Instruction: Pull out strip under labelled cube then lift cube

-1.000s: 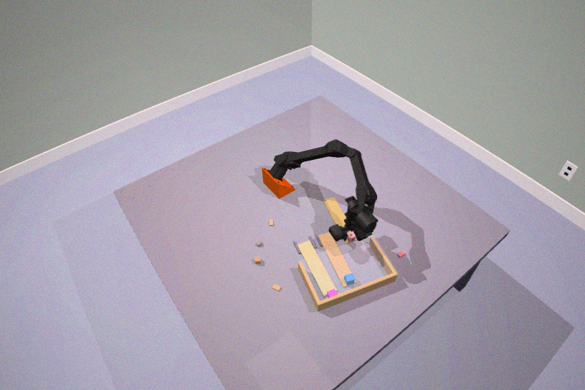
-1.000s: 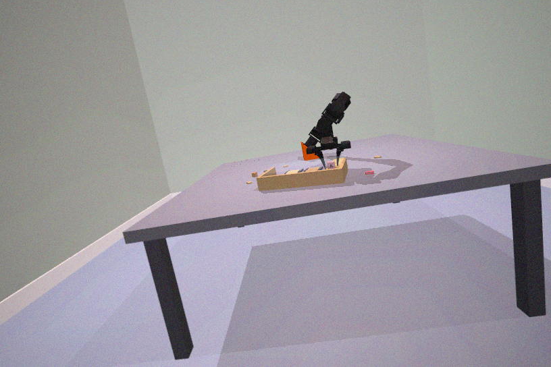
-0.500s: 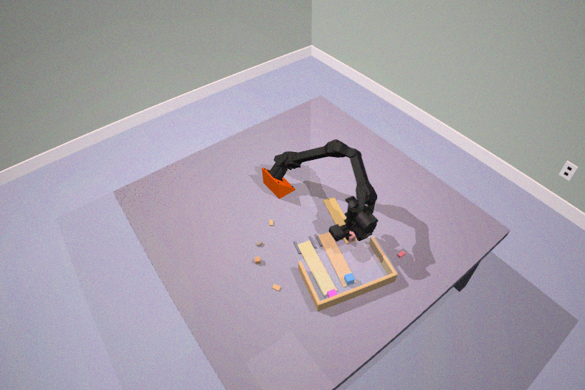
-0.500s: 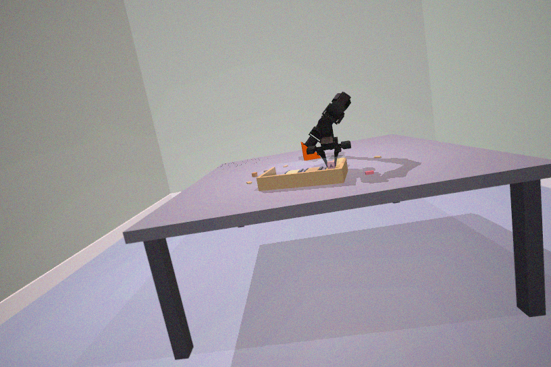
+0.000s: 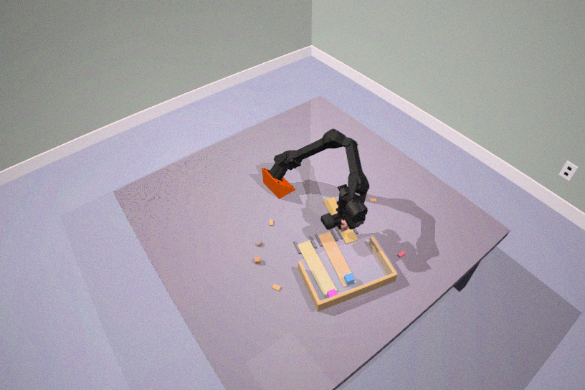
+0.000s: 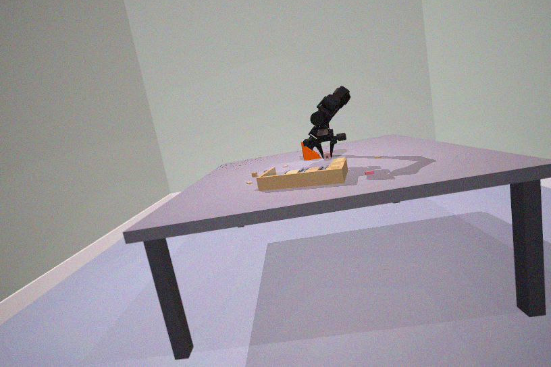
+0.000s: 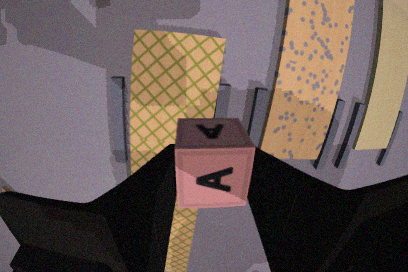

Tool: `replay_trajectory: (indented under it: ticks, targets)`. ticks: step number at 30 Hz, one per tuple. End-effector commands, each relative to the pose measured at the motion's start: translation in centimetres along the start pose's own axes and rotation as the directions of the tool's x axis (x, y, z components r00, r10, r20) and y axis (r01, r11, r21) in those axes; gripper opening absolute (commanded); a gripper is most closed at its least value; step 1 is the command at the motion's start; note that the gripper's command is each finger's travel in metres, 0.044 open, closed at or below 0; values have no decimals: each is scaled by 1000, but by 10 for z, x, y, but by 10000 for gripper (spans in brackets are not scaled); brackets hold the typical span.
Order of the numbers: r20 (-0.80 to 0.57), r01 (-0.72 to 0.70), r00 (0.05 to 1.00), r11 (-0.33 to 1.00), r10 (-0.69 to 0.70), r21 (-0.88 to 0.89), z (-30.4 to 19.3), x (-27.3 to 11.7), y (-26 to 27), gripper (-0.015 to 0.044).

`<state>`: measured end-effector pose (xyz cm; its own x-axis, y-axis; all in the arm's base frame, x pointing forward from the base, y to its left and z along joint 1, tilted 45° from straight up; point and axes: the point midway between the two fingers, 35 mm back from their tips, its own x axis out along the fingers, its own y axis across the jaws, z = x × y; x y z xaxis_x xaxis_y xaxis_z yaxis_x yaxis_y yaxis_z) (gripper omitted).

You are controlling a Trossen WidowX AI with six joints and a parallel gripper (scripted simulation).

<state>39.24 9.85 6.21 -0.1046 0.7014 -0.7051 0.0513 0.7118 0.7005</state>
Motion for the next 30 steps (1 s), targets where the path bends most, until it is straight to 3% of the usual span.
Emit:
replay_trajectory:
  ticks: [1,30]
  targets:
    - [4,2,1000,1000,-2,2,-14,-10,-5,0]
    - [0,3,1000,1000,-3,5,-99,-10,-36,0]
